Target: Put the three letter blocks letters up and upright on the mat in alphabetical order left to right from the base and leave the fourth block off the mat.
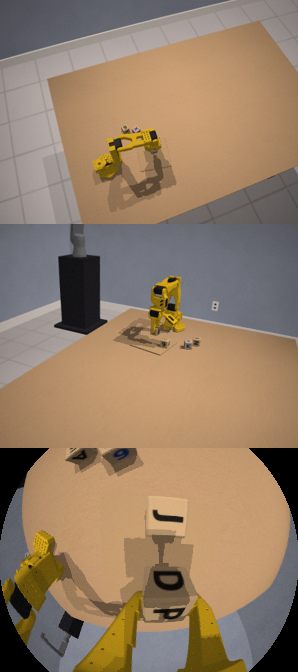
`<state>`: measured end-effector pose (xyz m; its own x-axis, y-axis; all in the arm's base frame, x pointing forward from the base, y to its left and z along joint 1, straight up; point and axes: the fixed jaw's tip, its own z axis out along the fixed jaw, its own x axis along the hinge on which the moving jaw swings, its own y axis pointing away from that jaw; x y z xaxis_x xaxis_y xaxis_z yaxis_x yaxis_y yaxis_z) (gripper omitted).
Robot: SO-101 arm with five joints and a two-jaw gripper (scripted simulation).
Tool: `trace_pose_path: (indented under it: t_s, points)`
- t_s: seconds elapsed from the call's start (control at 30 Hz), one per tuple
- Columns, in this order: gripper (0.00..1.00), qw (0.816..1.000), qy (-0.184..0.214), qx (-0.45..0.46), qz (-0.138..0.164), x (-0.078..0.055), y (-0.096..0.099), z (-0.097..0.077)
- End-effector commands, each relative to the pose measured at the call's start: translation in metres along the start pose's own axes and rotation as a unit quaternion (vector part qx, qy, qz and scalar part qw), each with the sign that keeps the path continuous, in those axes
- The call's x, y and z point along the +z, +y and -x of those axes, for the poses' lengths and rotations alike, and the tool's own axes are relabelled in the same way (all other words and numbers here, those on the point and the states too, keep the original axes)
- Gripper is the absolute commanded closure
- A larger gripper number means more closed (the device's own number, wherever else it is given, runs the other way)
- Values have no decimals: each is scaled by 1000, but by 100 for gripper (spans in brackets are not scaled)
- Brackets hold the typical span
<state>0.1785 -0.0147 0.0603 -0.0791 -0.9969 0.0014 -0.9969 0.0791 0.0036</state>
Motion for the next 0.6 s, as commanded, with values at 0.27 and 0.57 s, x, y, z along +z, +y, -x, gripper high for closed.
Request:
trace_pose_path:
  t_s: [0.27,0.57]
  points:
    - [100,999,0,-1,-37,-10,-8,-2]
    - [100,999,0,0,-37,-9,-8,-2]
